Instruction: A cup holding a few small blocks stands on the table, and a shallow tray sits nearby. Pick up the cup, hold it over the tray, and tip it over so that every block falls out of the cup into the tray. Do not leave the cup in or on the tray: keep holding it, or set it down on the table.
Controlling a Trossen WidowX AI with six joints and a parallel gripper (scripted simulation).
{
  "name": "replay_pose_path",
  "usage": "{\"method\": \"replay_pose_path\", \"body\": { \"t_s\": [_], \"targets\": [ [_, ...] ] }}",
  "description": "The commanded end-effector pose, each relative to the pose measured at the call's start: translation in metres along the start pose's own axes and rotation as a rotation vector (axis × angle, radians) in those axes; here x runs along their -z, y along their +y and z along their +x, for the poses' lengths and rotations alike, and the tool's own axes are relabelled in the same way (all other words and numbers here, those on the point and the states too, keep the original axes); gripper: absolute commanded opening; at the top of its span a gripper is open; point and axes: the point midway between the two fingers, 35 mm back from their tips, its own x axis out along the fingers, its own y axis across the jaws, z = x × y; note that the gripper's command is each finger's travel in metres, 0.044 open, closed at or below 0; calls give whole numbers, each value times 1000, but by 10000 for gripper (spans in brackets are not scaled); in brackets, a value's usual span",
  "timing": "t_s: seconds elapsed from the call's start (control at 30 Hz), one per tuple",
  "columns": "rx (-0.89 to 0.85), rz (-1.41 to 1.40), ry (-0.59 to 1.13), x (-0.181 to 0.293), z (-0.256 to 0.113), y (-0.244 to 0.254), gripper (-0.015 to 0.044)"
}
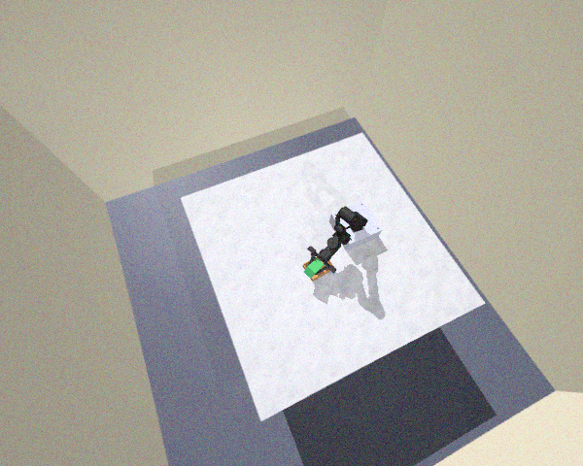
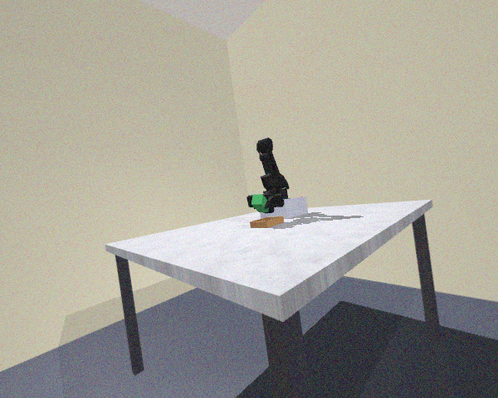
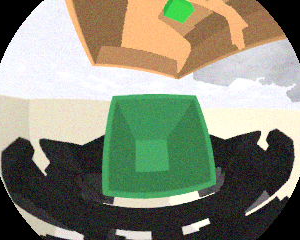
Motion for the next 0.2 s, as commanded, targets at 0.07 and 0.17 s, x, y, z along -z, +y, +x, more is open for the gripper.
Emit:
{"method": "replay_pose_path", "body": {
  "t_s": [0.07, 0.17],
  "targets": [
    [0, 0, 0, 0, 0, 0, 0],
    [0, 0, 0, 0, 0, 0, 0]
  ]
}}
